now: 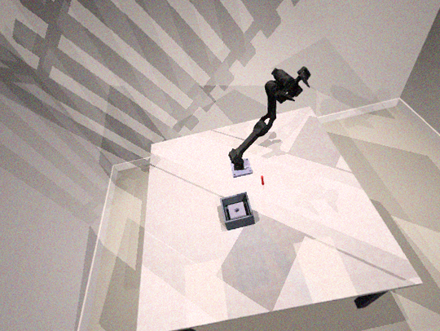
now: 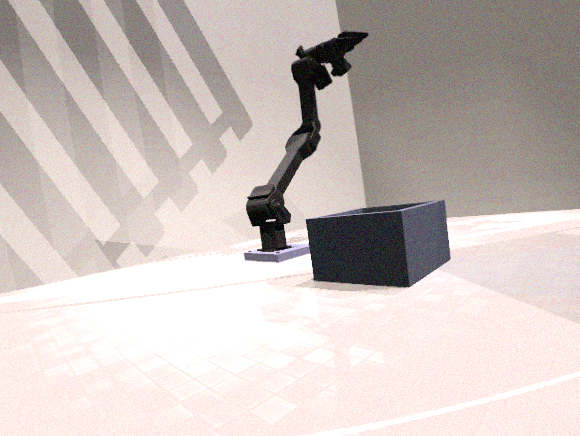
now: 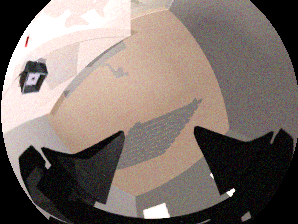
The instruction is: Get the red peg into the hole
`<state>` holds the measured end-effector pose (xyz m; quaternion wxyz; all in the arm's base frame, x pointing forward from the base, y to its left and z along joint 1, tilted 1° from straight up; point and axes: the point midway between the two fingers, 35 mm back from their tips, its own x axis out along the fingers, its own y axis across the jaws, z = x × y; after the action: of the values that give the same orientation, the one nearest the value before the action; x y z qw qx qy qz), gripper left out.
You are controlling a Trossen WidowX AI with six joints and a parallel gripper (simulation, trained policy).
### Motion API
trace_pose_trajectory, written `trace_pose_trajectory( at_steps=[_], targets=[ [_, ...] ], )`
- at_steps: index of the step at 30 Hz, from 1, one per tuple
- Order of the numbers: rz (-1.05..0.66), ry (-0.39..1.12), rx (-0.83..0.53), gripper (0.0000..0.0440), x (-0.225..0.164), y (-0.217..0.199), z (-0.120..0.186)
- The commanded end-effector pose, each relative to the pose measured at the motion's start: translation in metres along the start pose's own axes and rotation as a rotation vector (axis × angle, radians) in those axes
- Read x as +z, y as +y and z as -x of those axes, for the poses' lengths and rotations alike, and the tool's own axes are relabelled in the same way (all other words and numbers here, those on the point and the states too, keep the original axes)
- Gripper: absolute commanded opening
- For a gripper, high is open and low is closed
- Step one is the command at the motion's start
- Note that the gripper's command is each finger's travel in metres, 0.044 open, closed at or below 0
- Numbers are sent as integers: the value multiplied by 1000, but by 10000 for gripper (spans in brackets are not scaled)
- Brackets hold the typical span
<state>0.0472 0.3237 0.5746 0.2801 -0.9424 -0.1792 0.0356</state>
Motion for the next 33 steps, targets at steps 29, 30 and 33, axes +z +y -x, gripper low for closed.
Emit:
trace_pose_trajectory(
  at_steps=[29, 30, 33],
  targets=[
    [-784, -95, -515, 440, -87, 5, 88],
    [-817, -97, -527, 440, -91, 8, 89],
    [-916, -100, -559, 440, -105, 18, 91]
  ],
)
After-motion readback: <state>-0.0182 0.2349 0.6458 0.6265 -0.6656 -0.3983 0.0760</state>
